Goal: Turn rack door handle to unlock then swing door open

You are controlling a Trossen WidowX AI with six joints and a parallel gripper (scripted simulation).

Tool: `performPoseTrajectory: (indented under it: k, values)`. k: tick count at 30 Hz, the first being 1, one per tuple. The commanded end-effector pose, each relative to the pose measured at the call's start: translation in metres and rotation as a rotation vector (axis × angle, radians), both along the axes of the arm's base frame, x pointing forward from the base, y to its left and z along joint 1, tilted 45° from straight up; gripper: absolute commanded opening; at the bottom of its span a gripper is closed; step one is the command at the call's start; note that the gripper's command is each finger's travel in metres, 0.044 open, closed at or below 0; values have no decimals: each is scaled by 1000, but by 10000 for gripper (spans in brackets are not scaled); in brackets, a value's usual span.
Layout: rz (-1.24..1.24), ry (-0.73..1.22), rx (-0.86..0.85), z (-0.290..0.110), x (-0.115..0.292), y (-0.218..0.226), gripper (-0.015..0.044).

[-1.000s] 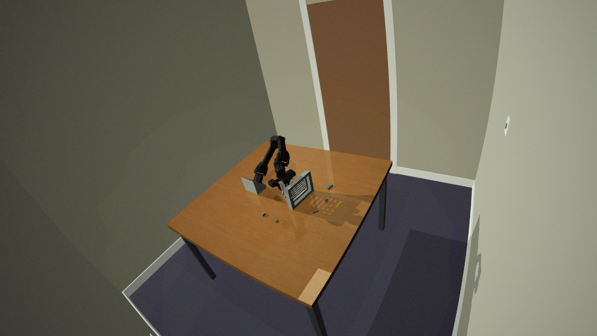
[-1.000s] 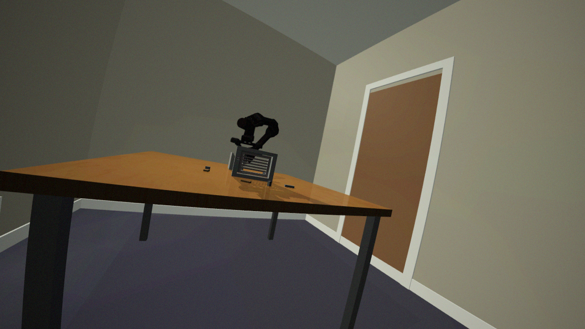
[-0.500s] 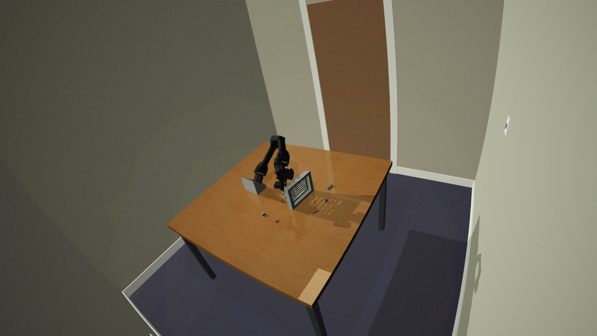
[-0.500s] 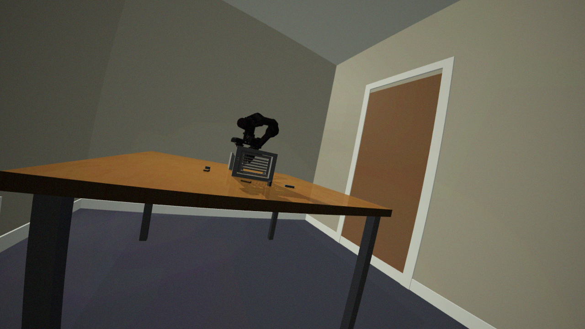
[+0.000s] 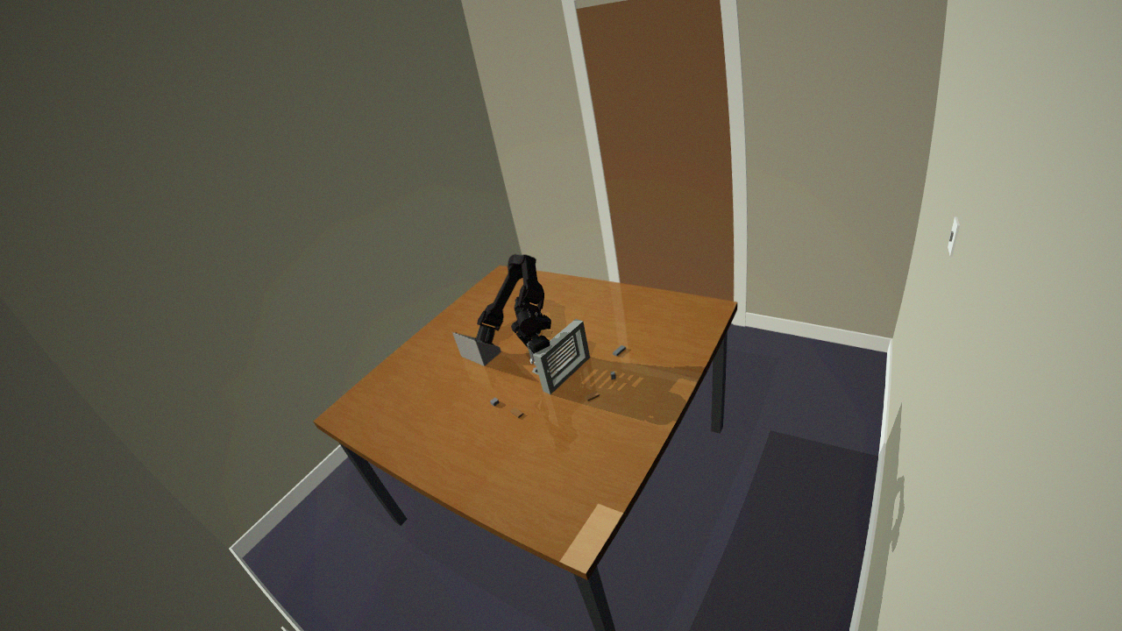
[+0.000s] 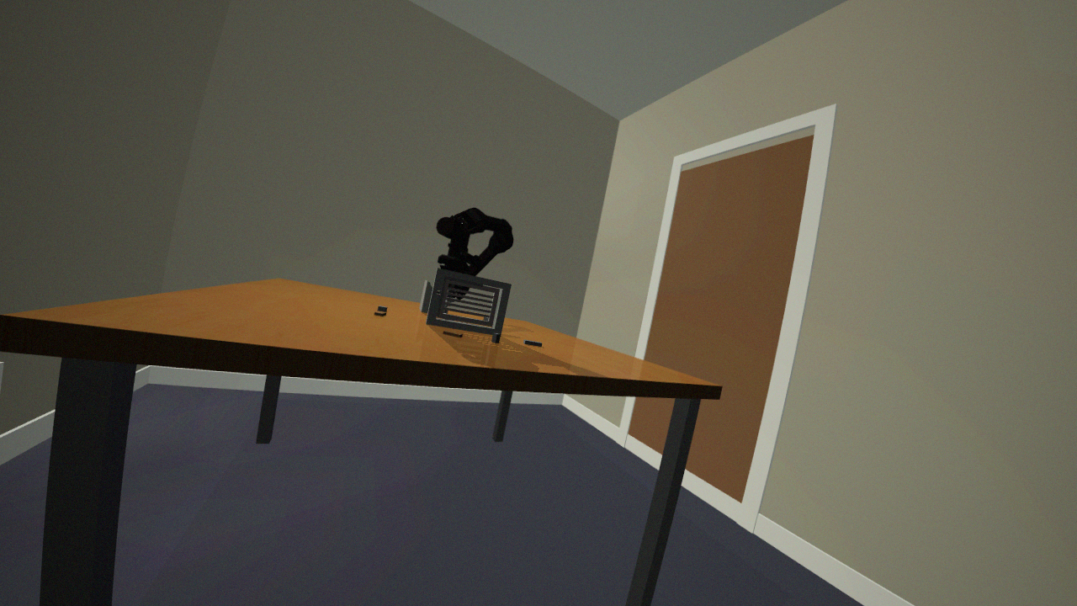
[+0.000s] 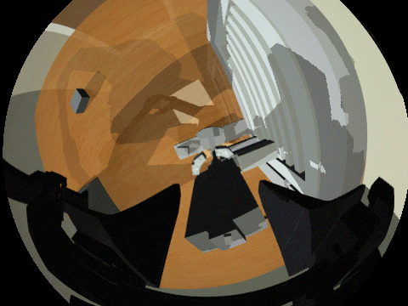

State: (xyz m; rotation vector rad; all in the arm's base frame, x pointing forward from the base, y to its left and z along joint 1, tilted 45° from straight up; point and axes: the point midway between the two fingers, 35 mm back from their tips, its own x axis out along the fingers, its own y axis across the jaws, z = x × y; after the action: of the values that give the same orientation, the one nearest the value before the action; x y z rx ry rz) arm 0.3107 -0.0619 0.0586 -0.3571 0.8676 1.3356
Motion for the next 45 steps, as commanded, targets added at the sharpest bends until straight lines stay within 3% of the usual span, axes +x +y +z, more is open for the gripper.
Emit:
performPoseTrajectory:
  k: [1, 7, 14, 21, 34, 45]
  values:
    - [142, -138, 5, 0, 0, 0, 293]
    - [349, -339, 8, 0, 0, 0, 293]
    - [373, -361, 9, 0, 0, 0, 293]
    - [373, -361, 9, 0, 0, 0, 109]
    - [373, -361, 9, 0, 0, 0, 23]
    - [269, -261, 7, 2, -6, 2, 21]
